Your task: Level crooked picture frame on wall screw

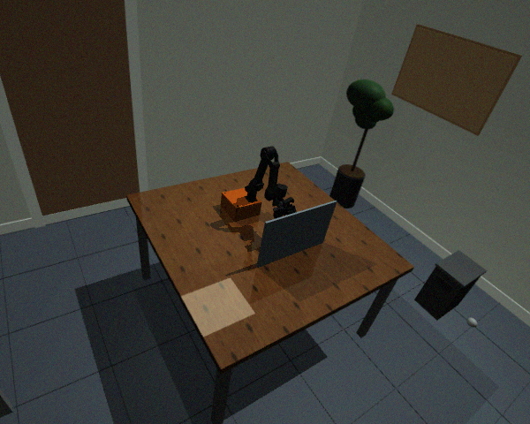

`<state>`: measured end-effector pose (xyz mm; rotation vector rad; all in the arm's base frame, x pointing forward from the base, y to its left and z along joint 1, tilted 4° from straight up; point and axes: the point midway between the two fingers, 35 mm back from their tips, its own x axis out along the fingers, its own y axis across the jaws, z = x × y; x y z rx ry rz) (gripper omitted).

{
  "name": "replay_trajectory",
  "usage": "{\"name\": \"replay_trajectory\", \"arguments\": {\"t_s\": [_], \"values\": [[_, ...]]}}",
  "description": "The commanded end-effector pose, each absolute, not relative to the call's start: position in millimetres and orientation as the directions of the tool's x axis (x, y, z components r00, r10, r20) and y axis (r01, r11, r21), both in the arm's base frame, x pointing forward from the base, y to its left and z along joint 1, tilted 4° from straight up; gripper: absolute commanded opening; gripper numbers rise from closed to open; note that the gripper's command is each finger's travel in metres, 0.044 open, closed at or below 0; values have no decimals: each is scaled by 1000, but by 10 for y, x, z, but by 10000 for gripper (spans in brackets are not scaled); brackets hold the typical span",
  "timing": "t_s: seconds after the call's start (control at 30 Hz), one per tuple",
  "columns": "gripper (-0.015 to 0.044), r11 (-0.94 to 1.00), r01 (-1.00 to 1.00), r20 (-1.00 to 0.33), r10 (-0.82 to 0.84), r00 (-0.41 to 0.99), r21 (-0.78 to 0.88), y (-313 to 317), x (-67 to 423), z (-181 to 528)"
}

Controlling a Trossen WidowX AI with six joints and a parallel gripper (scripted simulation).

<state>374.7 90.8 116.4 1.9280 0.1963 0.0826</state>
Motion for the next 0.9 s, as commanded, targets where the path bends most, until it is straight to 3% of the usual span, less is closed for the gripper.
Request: {"name": "replay_trajectory", "arguments": {"t_s": [0.0, 0.87], "values": [[0, -347, 88, -30, 171, 985, 934, 904, 3749, 1170], [0, -268, 84, -37, 176, 984, 960, 919, 3747, 1147]]}}
